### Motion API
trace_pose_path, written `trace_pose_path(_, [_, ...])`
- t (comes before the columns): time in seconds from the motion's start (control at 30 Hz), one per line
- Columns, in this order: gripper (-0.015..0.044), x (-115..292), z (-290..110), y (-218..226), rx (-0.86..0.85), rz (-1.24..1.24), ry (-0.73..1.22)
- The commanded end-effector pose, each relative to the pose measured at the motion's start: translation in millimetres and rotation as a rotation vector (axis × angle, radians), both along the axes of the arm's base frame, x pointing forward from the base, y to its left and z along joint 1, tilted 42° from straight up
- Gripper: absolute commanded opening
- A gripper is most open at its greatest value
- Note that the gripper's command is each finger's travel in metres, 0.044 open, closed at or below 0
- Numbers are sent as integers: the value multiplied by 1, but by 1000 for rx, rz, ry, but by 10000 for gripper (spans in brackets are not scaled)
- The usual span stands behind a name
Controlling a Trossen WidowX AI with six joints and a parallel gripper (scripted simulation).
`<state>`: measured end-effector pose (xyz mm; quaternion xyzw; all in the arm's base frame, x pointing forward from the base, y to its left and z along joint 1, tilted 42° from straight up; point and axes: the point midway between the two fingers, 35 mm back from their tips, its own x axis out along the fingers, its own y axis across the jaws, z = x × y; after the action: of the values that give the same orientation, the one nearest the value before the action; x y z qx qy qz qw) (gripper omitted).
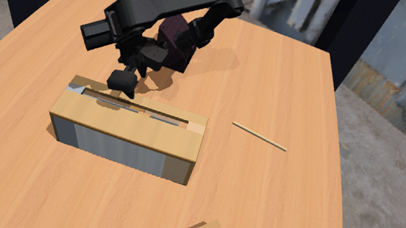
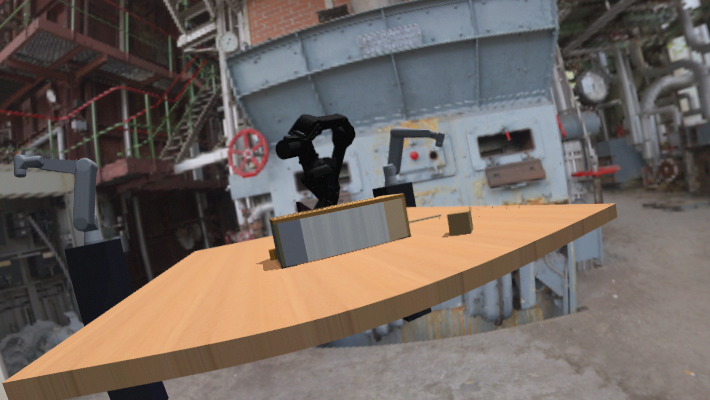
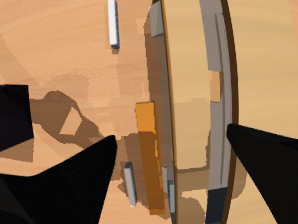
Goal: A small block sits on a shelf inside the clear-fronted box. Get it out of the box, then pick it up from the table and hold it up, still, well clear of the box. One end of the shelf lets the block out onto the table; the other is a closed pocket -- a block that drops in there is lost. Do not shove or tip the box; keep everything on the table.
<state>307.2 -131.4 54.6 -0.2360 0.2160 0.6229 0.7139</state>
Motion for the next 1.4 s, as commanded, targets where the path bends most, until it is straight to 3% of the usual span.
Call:
trace_pose_path(0.0, [400, 0, -6, 6, 11, -4, 8])
trace_pose_path(1.37, [400, 9, -45, 41, 3, 2, -2])
